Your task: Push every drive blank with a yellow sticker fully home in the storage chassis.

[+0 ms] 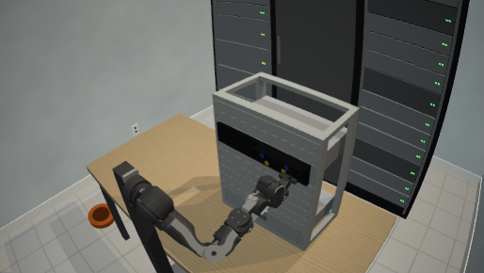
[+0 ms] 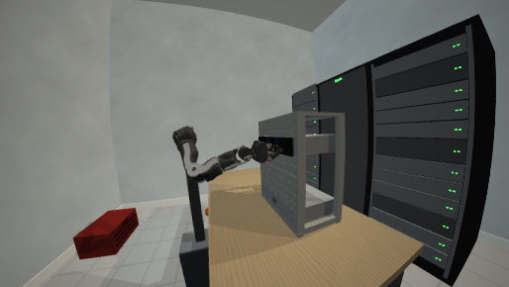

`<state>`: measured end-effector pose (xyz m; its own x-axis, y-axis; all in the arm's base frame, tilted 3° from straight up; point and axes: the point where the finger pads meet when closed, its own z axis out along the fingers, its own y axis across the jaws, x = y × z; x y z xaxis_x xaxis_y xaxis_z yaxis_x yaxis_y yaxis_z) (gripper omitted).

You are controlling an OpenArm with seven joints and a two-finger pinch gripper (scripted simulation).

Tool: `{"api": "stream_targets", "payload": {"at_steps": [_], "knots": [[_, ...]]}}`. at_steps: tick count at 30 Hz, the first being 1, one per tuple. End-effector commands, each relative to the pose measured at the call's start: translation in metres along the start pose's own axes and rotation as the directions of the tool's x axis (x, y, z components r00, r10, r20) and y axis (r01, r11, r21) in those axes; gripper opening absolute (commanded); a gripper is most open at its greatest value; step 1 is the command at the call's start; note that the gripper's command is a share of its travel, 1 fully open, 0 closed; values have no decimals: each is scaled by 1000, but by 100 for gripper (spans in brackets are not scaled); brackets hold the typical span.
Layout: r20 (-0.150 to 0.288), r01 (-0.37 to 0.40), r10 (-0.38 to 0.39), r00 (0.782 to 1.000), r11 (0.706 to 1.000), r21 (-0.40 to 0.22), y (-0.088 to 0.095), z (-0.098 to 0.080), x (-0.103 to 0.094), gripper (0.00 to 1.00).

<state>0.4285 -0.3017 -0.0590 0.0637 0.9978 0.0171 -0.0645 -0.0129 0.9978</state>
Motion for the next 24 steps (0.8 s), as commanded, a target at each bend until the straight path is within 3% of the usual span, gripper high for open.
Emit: {"api": "stream_targets", "payload": {"at_steps": [1,24], "knots": [[-6,3,-3,1000,1000,2,-1,1,2,0],[-7,3,-3,1000,1000,3,-3,11,4,0]]}}
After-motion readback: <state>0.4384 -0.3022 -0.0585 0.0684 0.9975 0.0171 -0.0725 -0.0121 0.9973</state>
